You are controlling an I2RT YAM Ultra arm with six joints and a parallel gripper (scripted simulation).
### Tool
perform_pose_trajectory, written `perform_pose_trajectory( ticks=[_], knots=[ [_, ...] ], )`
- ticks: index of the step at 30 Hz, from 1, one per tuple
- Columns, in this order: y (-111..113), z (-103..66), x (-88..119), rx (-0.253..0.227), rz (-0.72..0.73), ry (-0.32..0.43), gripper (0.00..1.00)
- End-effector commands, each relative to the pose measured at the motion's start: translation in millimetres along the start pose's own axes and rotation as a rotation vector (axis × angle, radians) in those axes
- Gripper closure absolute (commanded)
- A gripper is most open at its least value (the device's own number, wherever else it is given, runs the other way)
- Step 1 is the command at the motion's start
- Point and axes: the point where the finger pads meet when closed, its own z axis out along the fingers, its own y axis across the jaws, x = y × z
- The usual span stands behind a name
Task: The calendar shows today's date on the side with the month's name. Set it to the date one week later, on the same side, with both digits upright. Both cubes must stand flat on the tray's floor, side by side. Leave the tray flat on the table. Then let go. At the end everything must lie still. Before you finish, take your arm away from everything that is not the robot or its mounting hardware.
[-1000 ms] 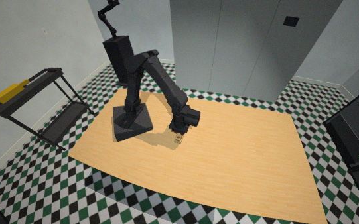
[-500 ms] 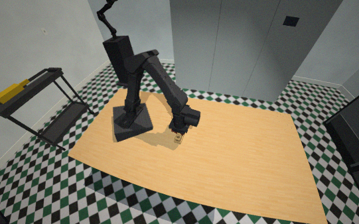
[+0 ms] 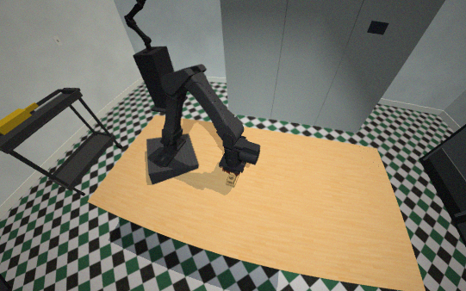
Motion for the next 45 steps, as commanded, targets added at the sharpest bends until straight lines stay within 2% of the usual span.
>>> perform_pose_trajectory(
  ticks=[1, 5, 10, 12, 16, 19, 36, 40, 44, 45],
  knots=[
    [-2.0, -5.9, -0.2, 0.009, -0.001, 0.000, 0.74],
    [-1.9, -23.8, -0.2, 0.009, -0.001, 0.000, 0.74],
    [-1.7, -61.5, -0.2, 0.009, -0.001, 0.000, 0.74],
    [-1.7, -61.5, -0.2, 0.009, -0.001, 0.000, 0.74],
    [-1.5, -88.5, -0.2, 0.009, -0.001, 0.000, 0.74],
    [-1.4, -99.2, -0.2, 0.009, -0.001, 0.000, 0.74],
    [-1.6, -102.2, -1.6, 0.009, 0.024, 0.000, 0.74],
    [-2.4, -101.4, -7.1, 0.009, 0.123, 0.000, 0.74],
    [-3.5, -100.2, -17.5, 0.008, 0.306, 0.000, 0.74],
    [-3.5, -100.2, -17.5, 0.008, 0.306, 0.000, 0.74]
  ],
)
